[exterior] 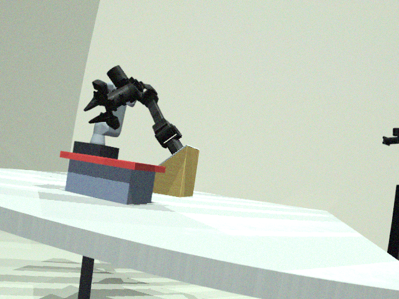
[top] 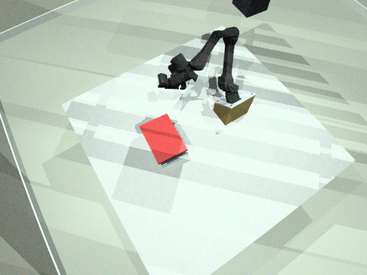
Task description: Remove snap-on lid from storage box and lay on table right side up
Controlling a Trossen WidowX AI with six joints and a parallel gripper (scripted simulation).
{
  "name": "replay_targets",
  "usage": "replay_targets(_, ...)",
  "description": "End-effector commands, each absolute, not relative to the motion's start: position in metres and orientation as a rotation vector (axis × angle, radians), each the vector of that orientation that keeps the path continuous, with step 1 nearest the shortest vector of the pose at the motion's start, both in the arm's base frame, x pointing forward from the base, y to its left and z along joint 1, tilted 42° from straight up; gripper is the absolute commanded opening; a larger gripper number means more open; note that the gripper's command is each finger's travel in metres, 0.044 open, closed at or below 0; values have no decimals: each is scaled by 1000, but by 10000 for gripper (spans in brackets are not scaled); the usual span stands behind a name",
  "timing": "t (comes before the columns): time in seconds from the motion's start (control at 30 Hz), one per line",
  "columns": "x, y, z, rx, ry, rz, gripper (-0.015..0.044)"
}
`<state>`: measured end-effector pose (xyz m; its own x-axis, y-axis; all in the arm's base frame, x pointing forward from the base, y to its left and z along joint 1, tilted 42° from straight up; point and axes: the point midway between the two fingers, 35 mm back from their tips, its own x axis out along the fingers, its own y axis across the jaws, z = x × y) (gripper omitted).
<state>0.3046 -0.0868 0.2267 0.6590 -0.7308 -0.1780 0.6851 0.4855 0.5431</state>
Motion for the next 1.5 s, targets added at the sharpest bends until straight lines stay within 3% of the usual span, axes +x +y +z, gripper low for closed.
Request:
replay_targets(0.0,314,-51,178,685,8,-784,235)
replay_targets(0.4,286,34,61,828,239,-619,235)
replay_targets(1.47,301,-6,17,826,239,-622,235)
